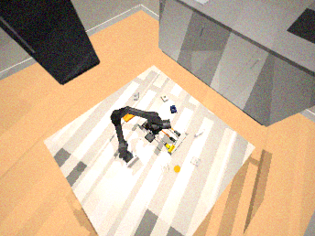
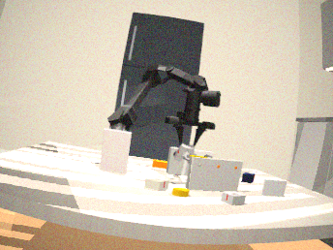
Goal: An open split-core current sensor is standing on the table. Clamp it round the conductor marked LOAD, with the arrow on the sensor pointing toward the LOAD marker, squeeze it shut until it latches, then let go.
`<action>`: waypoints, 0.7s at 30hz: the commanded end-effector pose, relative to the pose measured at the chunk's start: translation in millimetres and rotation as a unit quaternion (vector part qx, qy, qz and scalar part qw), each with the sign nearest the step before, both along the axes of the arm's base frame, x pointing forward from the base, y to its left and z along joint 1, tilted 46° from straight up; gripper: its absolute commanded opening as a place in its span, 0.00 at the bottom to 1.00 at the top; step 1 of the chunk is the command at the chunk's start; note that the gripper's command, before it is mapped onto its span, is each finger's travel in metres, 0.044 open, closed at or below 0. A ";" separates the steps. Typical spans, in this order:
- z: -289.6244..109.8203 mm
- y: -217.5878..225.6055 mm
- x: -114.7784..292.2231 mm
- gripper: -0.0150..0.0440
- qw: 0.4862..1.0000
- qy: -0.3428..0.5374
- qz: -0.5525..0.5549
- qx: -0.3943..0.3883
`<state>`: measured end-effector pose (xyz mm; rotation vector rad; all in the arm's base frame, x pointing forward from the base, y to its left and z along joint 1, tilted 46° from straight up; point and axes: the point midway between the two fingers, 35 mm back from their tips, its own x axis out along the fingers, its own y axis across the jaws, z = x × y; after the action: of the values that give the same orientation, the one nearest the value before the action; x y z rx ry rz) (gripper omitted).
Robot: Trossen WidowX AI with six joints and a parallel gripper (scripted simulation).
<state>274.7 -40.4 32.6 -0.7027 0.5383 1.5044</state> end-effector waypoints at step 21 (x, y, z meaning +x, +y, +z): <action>-13.3 14.2 -0.4 0.25 1.000 0.000 0.000 0.001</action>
<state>274.5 -25.7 19.2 -0.6991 0.5352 1.5026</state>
